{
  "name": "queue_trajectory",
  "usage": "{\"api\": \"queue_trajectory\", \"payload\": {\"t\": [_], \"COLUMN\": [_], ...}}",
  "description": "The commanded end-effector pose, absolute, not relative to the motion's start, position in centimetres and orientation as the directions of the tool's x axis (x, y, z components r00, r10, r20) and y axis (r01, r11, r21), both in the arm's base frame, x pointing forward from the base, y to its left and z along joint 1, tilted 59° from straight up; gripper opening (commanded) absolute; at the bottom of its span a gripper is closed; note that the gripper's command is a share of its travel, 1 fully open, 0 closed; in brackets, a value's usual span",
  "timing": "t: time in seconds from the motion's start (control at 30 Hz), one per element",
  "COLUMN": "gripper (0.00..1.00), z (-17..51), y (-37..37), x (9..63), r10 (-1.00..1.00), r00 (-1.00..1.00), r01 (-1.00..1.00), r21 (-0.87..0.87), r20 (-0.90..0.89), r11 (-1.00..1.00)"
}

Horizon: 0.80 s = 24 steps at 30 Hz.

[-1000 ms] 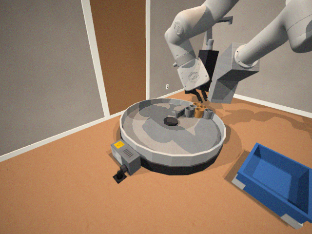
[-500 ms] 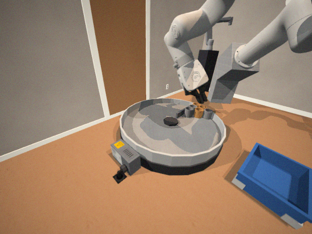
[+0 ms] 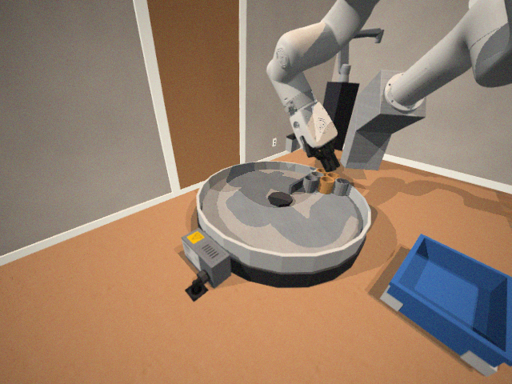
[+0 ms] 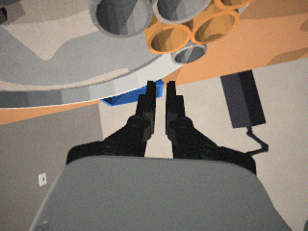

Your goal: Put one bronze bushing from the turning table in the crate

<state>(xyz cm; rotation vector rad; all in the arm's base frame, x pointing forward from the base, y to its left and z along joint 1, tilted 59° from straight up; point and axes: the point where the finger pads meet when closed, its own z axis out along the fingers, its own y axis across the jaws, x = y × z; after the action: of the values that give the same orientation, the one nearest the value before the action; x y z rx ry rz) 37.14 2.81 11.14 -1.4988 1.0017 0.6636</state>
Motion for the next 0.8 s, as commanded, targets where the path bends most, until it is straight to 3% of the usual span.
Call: {"api": "queue_trajectory", "payload": {"t": [0.0, 0.77], "gripper": [0.10, 0.10], "z": [11.08, 10.92], "y": [2.69, 2.83], "x": [37.25, 37.43], "r10": [-0.211, -0.176], "r00": [0.565, 0.742], "r01": [-0.816, -0.662], "r21": [-0.578, -0.748], "r20": [-0.798, -0.647], "r11": [0.003, -0.043]}}
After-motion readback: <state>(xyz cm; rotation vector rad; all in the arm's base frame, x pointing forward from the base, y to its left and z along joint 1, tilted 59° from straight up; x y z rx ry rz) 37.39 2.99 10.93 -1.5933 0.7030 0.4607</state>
